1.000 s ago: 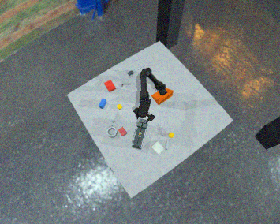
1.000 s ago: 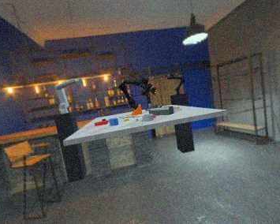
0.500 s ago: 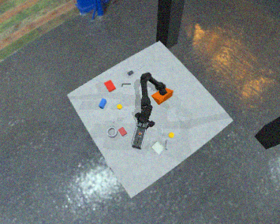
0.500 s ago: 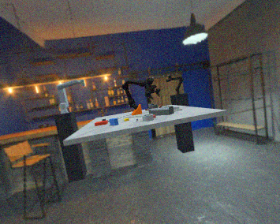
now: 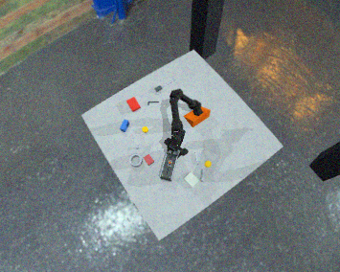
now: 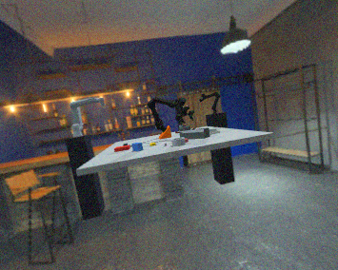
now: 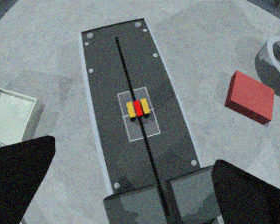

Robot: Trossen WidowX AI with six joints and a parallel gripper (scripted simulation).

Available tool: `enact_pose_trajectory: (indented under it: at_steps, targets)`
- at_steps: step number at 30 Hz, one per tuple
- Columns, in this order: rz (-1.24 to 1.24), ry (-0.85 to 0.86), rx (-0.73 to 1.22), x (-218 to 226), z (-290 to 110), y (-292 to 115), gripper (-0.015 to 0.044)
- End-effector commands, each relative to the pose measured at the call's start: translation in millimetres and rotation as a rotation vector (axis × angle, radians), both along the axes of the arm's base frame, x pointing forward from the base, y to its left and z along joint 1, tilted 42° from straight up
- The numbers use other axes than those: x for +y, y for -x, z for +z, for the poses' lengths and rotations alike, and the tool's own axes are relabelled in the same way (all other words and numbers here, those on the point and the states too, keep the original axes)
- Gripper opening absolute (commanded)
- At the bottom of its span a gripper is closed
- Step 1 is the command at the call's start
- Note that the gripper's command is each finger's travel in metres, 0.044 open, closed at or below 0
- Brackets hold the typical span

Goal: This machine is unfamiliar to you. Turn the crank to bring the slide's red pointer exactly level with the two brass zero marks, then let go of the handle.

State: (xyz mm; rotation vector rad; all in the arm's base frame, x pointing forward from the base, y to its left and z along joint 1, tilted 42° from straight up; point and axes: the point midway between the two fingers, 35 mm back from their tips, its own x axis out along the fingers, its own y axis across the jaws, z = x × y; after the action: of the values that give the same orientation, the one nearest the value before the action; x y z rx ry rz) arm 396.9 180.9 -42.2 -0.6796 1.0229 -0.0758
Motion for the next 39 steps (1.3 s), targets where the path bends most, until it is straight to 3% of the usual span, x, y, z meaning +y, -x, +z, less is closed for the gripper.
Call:
enact_pose_trajectory:
  at_steps: [1, 11, 28, 39]
  targets:
    - [0.005, 0.004, 0.008, -1.4, -2.3, 1.1, 0.044]
    - [0.005, 0.004, 0.008, -1.4, -2.3, 1.1, 0.044]
    - [0.005, 0.004, 0.008, -1.4, -2.3, 1.1, 0.0]
    - [0.0, 0.001, 0.002, -0.5, -0.6, 0.5, 0.0]
